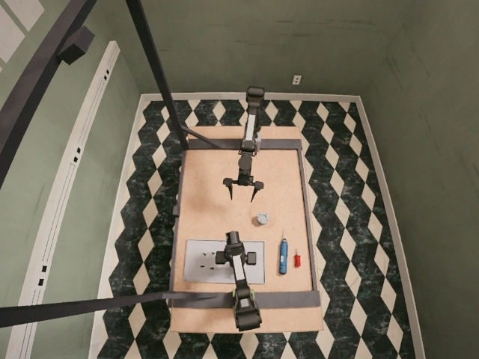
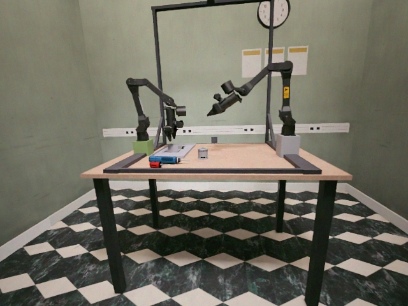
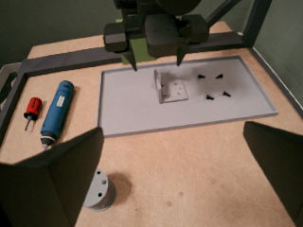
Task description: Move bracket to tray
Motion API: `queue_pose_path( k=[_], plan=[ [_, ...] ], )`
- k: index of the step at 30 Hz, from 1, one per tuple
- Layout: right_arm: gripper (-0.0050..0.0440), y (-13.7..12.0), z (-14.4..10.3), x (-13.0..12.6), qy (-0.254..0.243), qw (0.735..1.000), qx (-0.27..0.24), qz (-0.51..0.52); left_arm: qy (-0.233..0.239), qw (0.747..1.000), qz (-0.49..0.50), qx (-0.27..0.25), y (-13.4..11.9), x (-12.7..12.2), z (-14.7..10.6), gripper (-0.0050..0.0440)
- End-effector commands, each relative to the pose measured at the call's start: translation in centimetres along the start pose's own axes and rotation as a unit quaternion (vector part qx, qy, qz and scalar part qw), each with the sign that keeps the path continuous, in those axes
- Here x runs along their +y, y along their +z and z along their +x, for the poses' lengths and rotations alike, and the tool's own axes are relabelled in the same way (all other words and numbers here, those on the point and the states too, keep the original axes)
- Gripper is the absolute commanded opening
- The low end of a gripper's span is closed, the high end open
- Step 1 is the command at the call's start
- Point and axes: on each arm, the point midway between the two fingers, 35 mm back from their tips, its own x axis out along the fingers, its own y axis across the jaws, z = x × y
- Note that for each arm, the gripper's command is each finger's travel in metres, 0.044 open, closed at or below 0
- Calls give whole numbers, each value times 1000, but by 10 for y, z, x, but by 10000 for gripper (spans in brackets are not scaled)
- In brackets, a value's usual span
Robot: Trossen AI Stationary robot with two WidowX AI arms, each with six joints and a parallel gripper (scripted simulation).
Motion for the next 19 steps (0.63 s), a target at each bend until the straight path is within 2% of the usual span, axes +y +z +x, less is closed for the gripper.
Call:
queue_pose_path(
  k=[1, 19],
  plan=[
    [440, 6, -9, 1, 3, 1000, -15, 0, -1, 1000, 1, -12, 10, -1, -4, 440],
    [440, 3, -6, 0, 1, 1000, -7, 0, -1, 1000, 1, -12, 10, -1, -4, 440]
  ],
)
